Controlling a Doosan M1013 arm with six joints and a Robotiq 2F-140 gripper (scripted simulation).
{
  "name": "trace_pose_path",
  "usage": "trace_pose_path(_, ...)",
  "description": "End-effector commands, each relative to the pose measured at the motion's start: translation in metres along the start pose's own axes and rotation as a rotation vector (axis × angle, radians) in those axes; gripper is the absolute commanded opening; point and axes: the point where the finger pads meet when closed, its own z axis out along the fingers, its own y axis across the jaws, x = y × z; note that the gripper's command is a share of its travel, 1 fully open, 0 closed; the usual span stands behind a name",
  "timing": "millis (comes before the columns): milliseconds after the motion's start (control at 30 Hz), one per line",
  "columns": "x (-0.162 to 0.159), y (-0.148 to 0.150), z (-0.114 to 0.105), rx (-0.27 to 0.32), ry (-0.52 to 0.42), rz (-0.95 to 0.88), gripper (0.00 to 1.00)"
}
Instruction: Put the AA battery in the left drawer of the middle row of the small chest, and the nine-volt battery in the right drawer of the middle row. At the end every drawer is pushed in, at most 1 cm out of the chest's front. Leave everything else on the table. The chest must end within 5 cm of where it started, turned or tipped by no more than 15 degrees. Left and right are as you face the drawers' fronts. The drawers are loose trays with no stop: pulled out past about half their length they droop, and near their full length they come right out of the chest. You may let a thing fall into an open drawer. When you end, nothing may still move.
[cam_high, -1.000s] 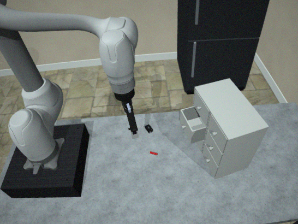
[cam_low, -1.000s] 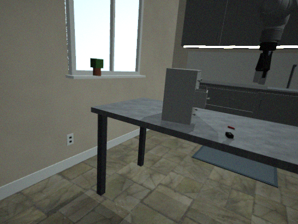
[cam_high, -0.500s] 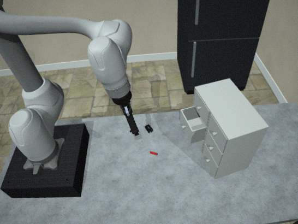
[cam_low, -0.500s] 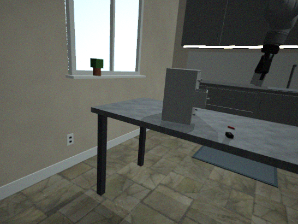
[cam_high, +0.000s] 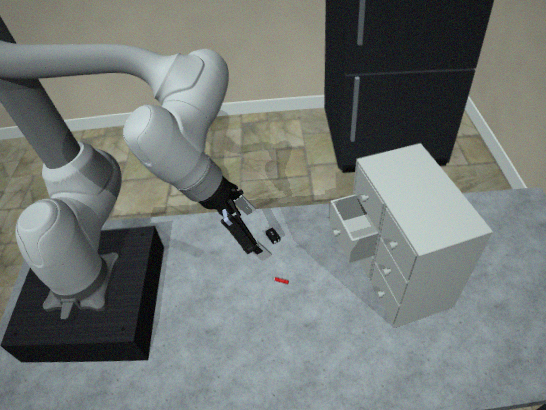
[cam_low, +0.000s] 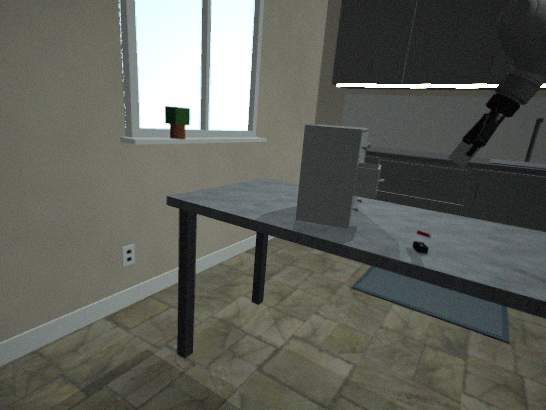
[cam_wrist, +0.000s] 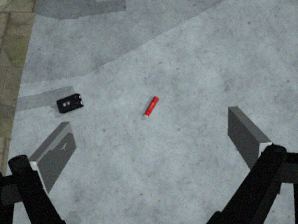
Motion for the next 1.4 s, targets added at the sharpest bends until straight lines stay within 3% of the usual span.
trace_pose_path(0, 0.003, -0.002, 0.009, 0.016, 0.083, -0.004, 1.00)
trace_pose_path(300, 0.008, -0.002, 0.022, 0.018, 0.205, -0.003, 1.00)
trace_pose_path(933, 0.014, -0.003, 0.039, 0.019, 0.352, -0.002, 1.00)
trace_pose_path(1367, 0.020, -0.003, 0.056, 0.018, 0.513, 0.000, 1.00)
